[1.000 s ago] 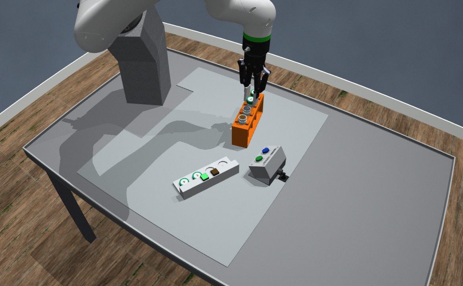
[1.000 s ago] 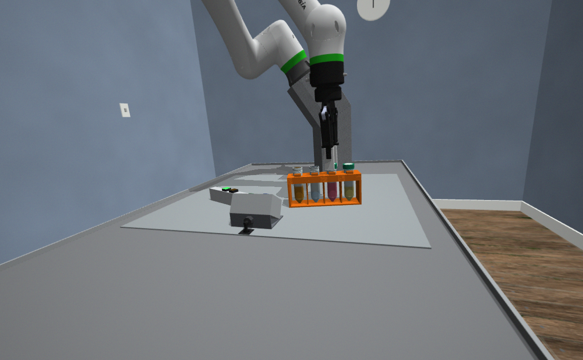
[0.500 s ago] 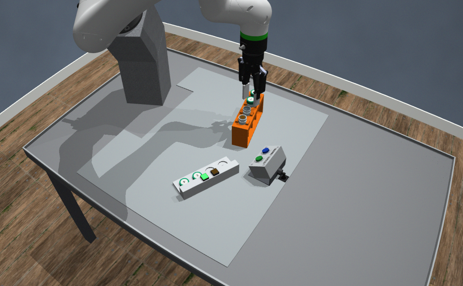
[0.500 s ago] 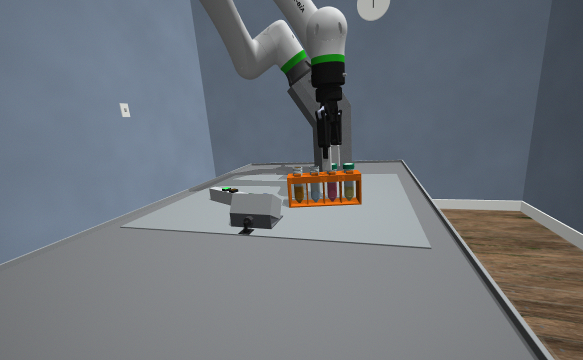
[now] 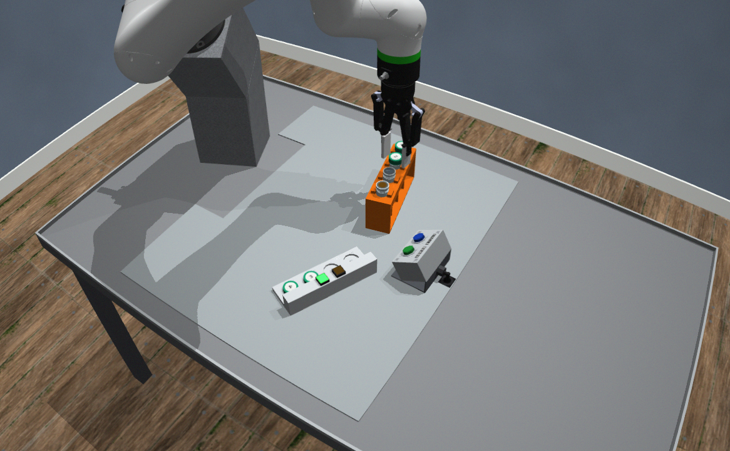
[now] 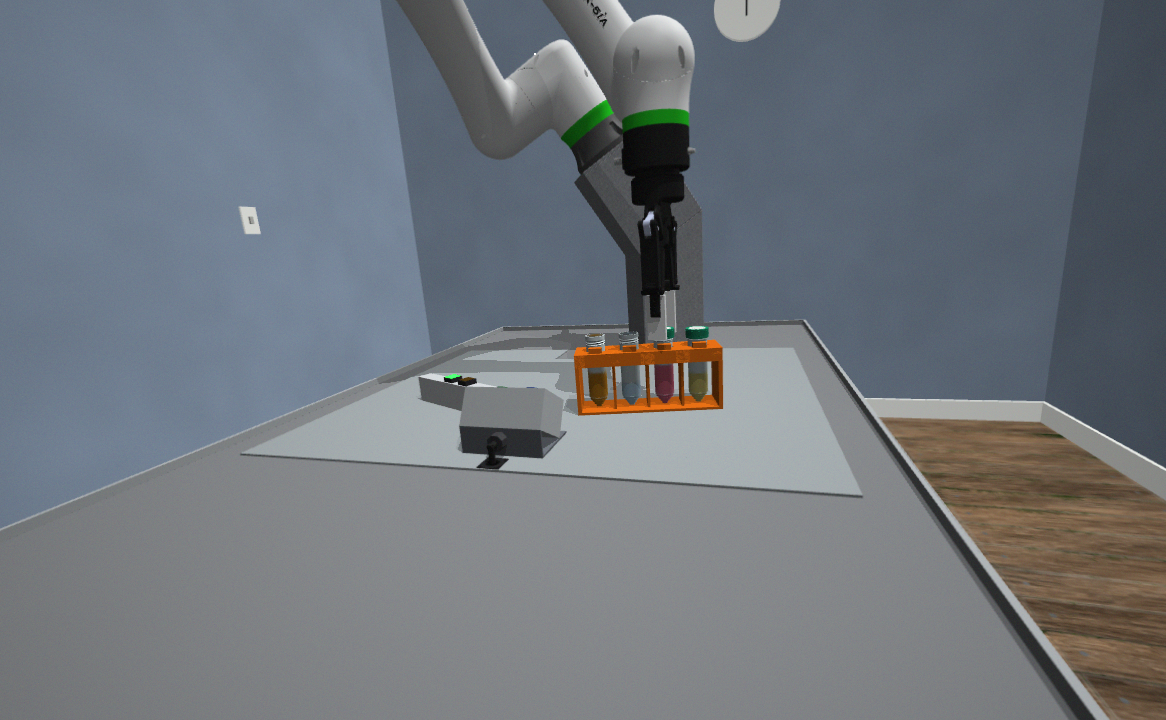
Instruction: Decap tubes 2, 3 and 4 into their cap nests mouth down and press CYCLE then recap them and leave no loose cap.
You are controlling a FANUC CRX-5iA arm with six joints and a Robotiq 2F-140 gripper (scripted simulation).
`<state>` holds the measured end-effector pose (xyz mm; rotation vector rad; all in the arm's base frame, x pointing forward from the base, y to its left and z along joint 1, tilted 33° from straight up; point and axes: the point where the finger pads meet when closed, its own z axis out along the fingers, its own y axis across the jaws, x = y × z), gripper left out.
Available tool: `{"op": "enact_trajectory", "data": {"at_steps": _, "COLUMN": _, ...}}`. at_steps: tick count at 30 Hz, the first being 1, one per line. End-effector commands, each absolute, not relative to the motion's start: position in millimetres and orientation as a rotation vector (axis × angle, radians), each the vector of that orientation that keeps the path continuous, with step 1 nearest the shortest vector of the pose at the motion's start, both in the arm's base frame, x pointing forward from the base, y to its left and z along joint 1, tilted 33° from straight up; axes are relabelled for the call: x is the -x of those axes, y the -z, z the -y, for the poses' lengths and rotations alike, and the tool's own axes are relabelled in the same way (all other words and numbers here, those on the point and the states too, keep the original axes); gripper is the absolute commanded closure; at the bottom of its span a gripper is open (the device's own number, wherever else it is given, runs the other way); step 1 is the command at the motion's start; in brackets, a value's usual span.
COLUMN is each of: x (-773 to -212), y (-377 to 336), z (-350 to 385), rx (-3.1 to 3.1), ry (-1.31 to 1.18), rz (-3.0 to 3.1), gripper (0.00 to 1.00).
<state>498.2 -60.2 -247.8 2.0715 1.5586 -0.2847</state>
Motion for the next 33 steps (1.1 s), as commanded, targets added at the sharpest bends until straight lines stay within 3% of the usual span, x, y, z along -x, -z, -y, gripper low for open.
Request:
{"op": "enact_trajectory", "data": {"at_steps": 1, "x": -498.3, "y": 247.7, "z": 60.1, "rx": -1.943, "ry": 0.356, "rz": -1.745, "gripper": 0.65}}
{"op": "enact_trajectory", "data": {"at_steps": 27, "x": -498.2, "y": 247.7, "z": 60.2, "rx": -1.281, "ry": 0.582, "rz": -2.37, "gripper": 0.65}}
{"op": "enact_trajectory", "data": {"at_steps": 28, "x": -498.2, "y": 247.7, "z": 60.2, "rx": -1.281, "ry": 0.582, "rz": -2.37, "gripper": 1.0}}
{"op": "enact_trajectory", "data": {"at_steps": 33, "x": -498.2, "y": 247.7, "z": 60.2, "rx": -1.281, "ry": 0.582, "rz": -2.37, "gripper": 1.0}}
